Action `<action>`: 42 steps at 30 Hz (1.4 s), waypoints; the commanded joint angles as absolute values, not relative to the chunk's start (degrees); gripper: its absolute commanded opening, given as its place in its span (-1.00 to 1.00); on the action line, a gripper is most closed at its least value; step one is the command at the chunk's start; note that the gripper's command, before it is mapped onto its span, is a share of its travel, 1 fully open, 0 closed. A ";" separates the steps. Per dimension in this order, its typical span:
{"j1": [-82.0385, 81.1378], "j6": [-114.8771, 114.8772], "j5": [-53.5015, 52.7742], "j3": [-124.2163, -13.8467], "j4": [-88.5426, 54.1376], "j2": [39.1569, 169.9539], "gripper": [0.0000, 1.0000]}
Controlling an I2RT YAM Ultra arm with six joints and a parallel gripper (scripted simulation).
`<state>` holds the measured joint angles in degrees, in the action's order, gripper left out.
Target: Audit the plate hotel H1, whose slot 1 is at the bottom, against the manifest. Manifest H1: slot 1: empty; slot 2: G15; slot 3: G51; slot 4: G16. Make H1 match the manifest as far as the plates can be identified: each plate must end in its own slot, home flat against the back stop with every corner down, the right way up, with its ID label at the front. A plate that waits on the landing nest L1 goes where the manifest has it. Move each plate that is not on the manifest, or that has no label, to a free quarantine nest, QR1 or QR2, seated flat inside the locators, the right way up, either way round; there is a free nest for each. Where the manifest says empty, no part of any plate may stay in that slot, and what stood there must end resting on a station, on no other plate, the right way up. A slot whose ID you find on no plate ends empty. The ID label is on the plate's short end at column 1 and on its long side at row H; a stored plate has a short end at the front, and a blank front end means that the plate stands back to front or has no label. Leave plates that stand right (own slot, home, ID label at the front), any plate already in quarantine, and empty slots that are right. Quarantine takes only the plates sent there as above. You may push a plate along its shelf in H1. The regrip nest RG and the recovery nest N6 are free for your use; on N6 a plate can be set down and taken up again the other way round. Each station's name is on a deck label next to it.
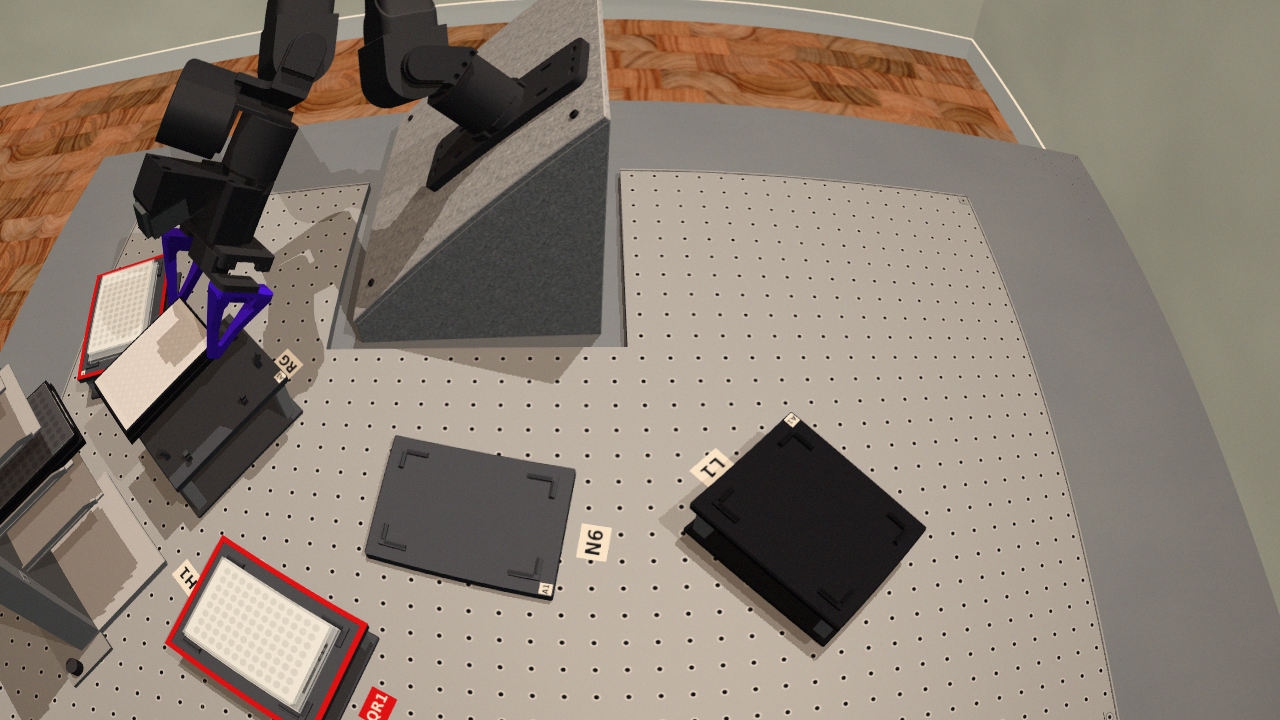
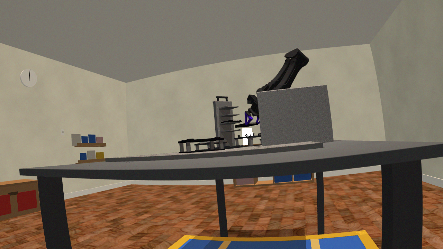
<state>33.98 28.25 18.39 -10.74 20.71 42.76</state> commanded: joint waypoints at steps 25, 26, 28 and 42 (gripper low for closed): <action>28.30 26.95 23.64 -13.80 10.72 35.97 0.72; 28.04 26.90 23.89 -13.93 10.34 35.75 0.72; 27.79 26.84 24.14 -14.07 9.96 35.53 0.72; 24.18 25.99 27.67 -15.95 5.15 32.97 0.72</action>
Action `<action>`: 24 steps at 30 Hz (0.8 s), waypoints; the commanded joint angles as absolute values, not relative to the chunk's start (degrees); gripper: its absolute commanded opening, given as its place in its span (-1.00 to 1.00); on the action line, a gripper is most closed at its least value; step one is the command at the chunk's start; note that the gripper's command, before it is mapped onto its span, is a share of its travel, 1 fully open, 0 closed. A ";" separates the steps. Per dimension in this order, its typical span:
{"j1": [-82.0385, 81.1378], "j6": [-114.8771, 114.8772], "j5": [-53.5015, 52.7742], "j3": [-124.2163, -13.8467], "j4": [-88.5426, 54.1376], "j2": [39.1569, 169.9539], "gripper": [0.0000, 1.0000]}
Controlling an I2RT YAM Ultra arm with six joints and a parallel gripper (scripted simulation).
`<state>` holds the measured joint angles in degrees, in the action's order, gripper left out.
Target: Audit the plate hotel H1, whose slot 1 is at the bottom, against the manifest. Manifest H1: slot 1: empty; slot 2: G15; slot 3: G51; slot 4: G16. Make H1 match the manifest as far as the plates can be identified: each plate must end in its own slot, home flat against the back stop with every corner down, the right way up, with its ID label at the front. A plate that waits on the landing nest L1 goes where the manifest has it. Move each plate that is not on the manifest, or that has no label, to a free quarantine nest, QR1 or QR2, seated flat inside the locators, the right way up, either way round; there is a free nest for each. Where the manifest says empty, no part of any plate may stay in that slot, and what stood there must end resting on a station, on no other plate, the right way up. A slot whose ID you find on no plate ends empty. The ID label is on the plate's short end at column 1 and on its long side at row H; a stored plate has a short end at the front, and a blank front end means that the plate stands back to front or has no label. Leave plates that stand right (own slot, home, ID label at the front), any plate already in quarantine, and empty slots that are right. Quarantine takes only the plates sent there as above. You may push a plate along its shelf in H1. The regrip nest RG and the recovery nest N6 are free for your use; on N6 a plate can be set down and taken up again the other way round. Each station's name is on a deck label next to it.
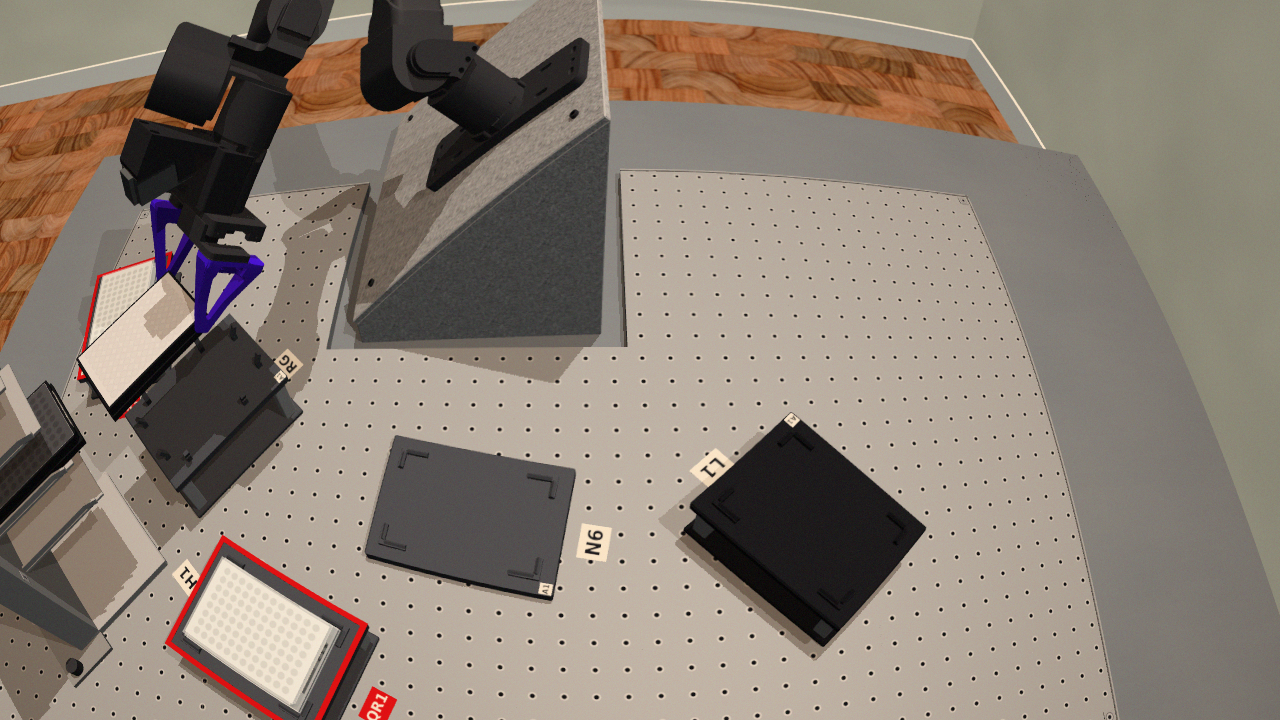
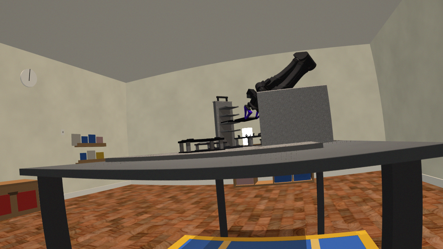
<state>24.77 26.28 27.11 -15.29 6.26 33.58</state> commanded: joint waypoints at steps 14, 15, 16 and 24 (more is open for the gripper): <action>20.56 25.09 31.21 -17.83 1.04 31.20 0.72; 20.24 25.00 31.52 -17.99 0.71 31.08 0.72; 19.93 24.92 31.83 -18.16 0.39 30.96 0.72; 18.07 24.42 33.64 -19.11 -1.46 30.34 0.72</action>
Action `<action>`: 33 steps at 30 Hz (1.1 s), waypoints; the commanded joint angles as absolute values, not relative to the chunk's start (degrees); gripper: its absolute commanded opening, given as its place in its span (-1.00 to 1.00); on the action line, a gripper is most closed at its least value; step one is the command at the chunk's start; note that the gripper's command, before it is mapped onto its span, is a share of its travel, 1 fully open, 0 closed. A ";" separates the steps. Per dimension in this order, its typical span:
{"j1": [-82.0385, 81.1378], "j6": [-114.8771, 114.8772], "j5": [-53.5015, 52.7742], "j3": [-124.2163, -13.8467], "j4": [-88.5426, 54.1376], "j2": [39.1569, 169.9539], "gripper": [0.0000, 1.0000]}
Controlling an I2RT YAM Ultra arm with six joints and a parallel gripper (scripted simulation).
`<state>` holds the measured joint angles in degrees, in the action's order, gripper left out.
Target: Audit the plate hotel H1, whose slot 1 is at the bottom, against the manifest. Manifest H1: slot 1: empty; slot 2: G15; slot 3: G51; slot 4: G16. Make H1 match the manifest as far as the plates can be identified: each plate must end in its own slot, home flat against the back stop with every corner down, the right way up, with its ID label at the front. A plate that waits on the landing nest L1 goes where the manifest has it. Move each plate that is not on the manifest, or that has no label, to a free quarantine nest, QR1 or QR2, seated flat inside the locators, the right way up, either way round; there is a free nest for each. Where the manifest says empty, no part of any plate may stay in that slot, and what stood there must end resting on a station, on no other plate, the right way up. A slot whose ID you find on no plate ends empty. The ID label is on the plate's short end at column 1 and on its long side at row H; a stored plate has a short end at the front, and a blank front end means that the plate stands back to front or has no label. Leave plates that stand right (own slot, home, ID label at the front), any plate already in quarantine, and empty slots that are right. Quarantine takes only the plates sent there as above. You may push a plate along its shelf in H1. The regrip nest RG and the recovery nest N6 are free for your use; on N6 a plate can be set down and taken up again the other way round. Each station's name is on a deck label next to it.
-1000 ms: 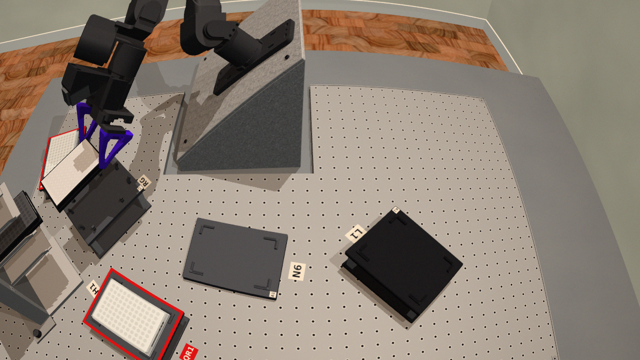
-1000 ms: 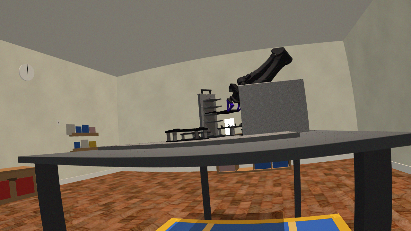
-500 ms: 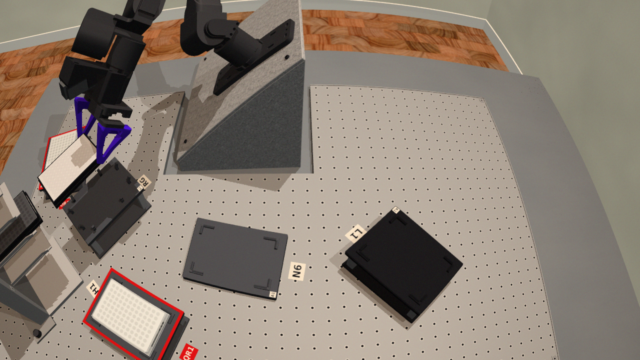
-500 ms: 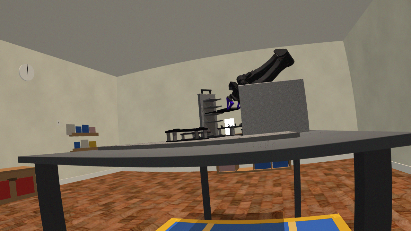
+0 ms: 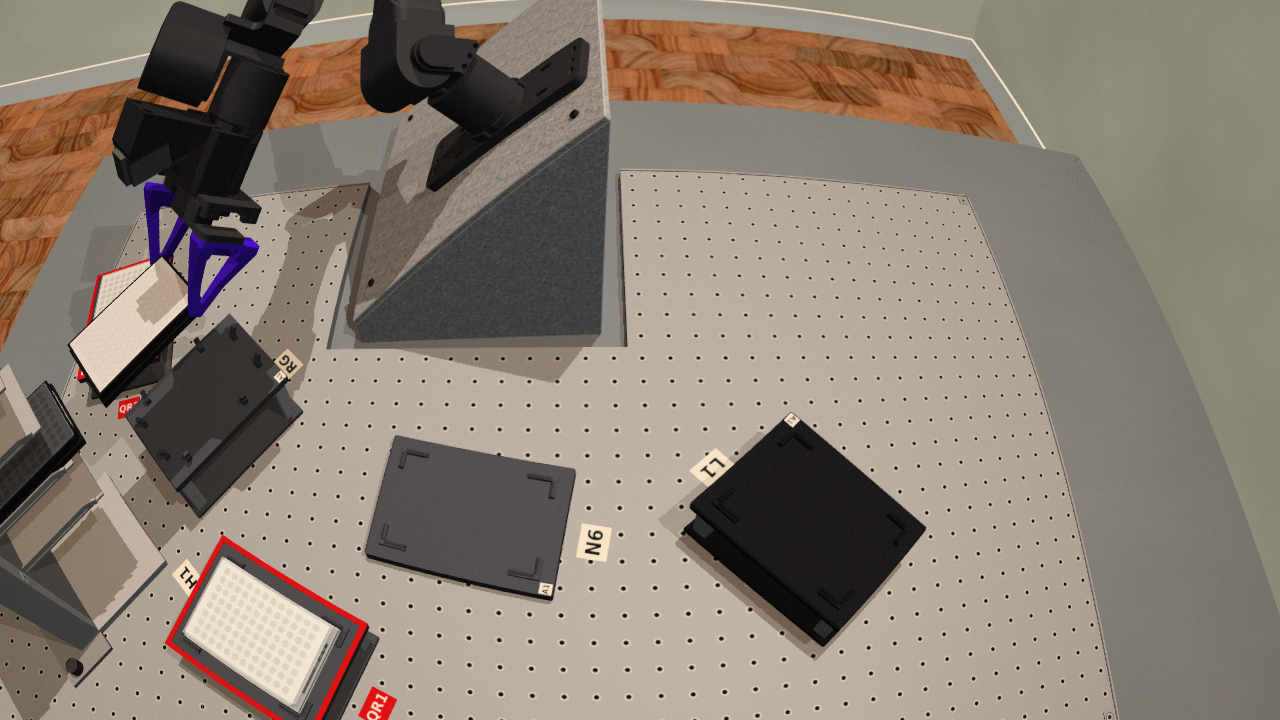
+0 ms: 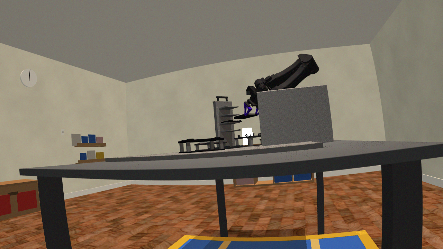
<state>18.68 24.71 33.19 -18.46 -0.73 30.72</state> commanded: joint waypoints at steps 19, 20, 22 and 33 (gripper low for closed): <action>12.35 22.74 39.21 -22.04 -6.54 29.21 0.72; 11.99 22.63 39.55 -22.22 -6.83 29.17 0.72; 11.27 22.40 40.25 -22.59 -7.42 29.10 0.72; 8.12 21.32 43.30 -24.19 -9.90 28.96 0.72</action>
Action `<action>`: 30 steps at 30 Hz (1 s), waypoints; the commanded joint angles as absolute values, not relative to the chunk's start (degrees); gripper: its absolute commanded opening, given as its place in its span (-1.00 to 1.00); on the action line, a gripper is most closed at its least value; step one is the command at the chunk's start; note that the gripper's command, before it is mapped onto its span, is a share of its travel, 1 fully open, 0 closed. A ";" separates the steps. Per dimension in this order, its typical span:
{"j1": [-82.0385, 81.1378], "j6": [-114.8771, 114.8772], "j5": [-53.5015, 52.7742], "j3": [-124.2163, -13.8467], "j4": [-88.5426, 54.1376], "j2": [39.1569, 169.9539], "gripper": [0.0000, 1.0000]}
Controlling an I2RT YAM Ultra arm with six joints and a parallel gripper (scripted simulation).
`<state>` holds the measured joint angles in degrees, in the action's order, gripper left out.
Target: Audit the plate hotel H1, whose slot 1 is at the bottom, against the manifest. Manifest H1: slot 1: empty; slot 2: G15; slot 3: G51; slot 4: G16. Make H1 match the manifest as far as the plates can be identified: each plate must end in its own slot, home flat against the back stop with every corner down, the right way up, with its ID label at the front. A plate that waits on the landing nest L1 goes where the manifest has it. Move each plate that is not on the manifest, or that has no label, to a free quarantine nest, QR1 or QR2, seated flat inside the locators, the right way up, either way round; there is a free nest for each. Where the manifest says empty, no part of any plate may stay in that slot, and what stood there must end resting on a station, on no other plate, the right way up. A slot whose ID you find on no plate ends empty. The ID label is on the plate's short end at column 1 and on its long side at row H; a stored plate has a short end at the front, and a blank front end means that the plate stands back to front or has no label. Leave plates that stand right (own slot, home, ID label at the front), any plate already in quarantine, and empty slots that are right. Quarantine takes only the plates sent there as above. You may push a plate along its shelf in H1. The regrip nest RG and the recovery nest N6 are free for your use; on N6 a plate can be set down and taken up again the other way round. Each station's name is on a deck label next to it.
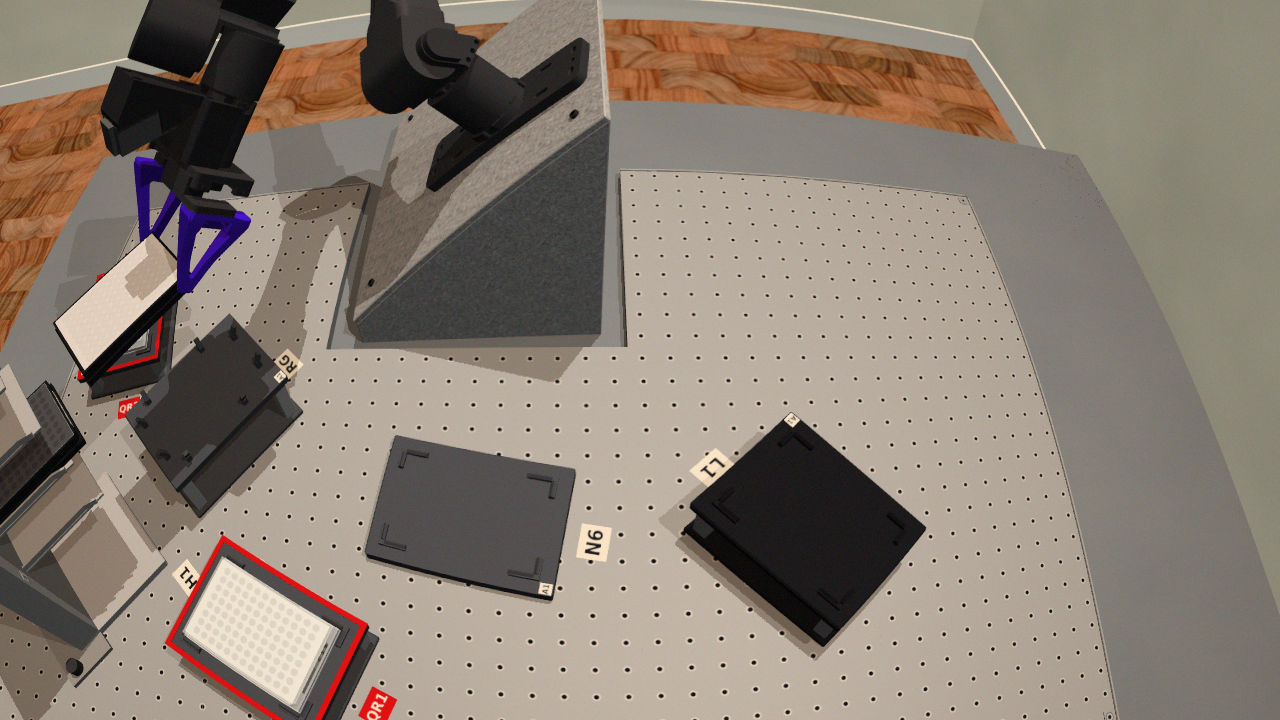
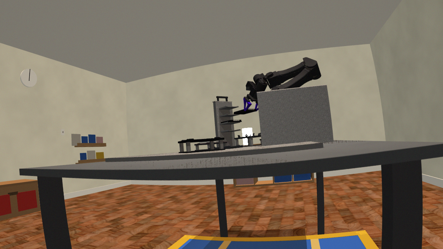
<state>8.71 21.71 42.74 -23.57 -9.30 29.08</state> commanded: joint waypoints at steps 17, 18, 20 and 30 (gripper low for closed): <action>2.59 19.15 48.63 -27.07 -14.11 29.22 0.72; 2.23 18.99 48.97 -27.27 -14.38 29.26 0.72; 1.41 18.62 49.75 -27.68 -14.99 29.36 0.72; -2.44 16.73 53.42 -29.78 -17.98 29.97 0.72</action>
